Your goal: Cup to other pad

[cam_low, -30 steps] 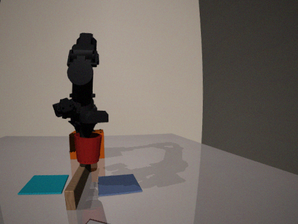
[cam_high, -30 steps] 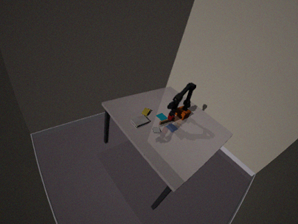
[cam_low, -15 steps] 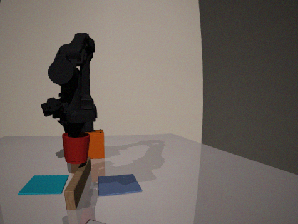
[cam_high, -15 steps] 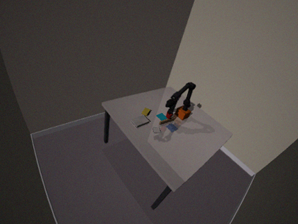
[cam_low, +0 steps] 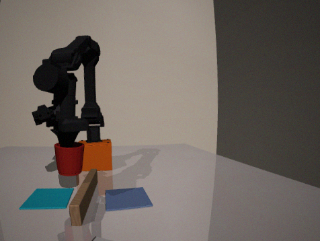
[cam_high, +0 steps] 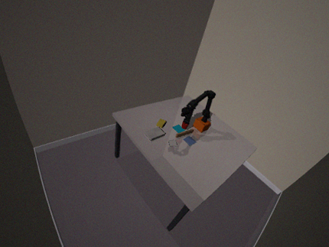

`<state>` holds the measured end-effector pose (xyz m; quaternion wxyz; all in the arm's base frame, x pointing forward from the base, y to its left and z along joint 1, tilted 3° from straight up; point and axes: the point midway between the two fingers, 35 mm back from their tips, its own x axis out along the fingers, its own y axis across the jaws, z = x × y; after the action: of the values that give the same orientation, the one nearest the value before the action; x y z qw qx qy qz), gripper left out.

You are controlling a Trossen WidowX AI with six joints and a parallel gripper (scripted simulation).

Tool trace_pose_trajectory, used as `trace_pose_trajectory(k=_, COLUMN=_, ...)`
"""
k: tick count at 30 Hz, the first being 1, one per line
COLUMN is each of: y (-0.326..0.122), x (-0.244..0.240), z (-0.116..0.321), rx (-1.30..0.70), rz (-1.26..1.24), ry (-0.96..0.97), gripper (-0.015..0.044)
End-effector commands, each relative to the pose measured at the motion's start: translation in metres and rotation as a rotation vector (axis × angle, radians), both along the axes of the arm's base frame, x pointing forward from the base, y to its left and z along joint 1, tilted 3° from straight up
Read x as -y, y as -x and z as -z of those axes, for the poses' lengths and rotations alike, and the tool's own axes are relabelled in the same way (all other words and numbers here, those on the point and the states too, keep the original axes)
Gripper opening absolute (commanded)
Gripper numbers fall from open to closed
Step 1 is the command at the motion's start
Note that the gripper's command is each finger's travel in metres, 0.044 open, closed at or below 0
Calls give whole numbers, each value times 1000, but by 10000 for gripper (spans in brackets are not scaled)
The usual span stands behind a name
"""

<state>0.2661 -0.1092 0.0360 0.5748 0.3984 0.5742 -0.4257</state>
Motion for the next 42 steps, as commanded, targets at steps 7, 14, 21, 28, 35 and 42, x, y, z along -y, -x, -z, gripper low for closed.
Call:
trace_pose_trajectory(k=7, y=5, x=22, z=-3, rx=3, rz=-3, ry=8, gripper=0)
trace_pose_trajectory(k=14, y=9, x=36, z=-5, rx=3, rz=-3, ry=9, gripper=0)
trace_pose_trajectory(k=21, y=13, x=51, z=-7, rx=2, rz=-3, ry=11, gripper=0)
trace_pose_trajectory(k=28, y=16, x=59, z=-7, rx=2, rz=-3, ry=12, gripper=0)
trace_pose_trajectory(k=35, y=15, x=60, z=4, rx=2, rz=-3, ry=12, gripper=0)
trace_pose_trajectory(k=42, y=15, x=61, z=17, rx=2, rz=-3, ry=12, gripper=0)
